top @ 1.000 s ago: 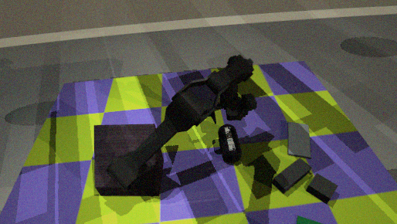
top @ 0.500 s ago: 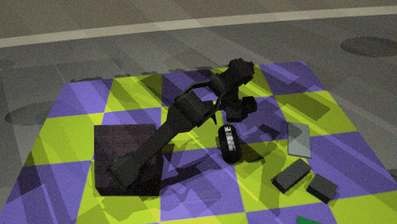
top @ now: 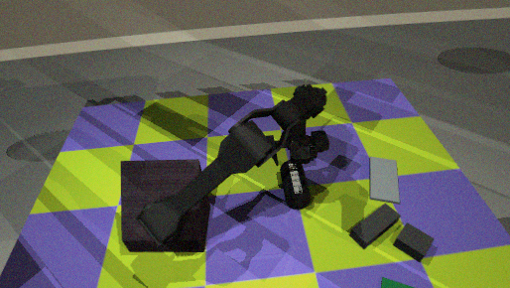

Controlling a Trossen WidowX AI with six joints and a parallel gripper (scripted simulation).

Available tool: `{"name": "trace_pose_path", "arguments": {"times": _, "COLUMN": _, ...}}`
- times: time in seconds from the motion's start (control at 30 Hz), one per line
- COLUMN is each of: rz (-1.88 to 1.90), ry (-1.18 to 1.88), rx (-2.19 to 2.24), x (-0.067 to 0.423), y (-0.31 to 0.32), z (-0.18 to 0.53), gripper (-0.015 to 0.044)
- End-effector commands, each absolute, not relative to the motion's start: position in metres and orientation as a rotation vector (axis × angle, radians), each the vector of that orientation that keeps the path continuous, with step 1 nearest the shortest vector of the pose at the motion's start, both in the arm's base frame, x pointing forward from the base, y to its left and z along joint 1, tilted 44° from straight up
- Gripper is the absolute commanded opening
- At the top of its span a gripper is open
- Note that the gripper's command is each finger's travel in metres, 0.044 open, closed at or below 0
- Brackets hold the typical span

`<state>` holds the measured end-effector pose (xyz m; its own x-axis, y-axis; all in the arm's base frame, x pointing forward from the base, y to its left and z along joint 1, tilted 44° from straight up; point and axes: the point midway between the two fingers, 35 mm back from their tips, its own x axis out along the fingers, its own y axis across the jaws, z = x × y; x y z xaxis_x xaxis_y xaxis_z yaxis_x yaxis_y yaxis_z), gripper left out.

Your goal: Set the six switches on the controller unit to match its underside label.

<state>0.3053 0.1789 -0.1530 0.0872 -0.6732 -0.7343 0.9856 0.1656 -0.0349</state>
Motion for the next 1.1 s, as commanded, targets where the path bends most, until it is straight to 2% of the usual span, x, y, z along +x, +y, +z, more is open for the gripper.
{"name": "trace_pose_path", "arguments": {"times": 0.0, "rz": -1.336, "ry": 0.704, "rx": 0.541, "x": 0.3047, "y": 0.1704, "z": -0.1599, "gripper": 0.0440}}
{"name": "trace_pose_path", "arguments": {"times": 0.33, "rz": -1.339, "ry": 0.699, "rx": 0.548, "x": 0.3052, "y": 0.1607, "z": -0.1697, "gripper": 0.0440}}
{"name": "trace_pose_path", "arguments": {"times": 0.47, "rz": -1.339, "ry": 0.699, "rx": 0.548, "x": 0.3052, "y": 0.1607, "z": -0.1697, "gripper": 0.0335}}
{"name": "trace_pose_path", "arguments": {"times": 0.5, "rz": -1.339, "ry": 0.699, "rx": 0.548, "x": 0.3052, "y": 0.1607, "z": -0.1697, "gripper": 0.0328}}
{"name": "trace_pose_path", "arguments": {"times": 1.07, "rz": -1.339, "ry": 0.699, "rx": 0.548, "x": 0.3051, "y": 0.1616, "z": -0.1681, "gripper": 0.0326}}
